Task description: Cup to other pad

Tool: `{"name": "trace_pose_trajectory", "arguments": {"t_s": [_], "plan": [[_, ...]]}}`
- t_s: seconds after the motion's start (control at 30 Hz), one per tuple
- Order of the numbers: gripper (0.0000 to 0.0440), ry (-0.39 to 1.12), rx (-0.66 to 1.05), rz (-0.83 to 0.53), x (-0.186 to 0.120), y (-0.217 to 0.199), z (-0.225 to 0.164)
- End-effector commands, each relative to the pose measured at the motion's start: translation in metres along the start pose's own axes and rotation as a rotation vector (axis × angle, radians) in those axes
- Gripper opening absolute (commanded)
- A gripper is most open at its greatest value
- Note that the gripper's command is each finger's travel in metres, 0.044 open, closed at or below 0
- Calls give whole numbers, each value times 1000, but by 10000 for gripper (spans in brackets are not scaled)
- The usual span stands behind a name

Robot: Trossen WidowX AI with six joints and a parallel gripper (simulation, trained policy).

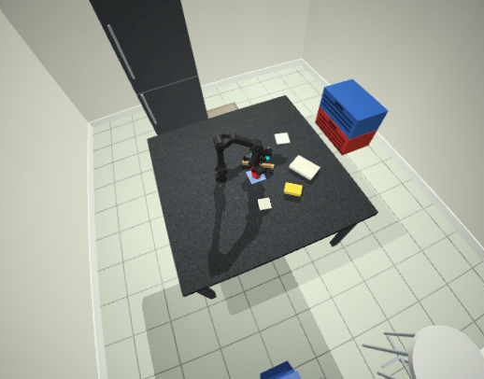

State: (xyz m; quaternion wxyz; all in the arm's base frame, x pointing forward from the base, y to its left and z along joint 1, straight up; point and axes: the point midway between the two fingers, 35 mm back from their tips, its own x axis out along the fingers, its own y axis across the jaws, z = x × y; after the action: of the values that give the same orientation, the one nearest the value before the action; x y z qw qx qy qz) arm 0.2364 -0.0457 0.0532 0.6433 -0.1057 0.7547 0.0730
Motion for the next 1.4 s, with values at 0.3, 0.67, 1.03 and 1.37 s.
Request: {"name": "trace_pose_trajectory", "arguments": {"t_s": [0.3,0.67,1.03,1.37], "plan": [[0,-44,-156,-12,-12,-6,14],[0,-99,-224,-31,-40,-4,30],[0,-165,-281,-56,-67,11,54],[0,-229,-333,-77,-82,36,80]]}}
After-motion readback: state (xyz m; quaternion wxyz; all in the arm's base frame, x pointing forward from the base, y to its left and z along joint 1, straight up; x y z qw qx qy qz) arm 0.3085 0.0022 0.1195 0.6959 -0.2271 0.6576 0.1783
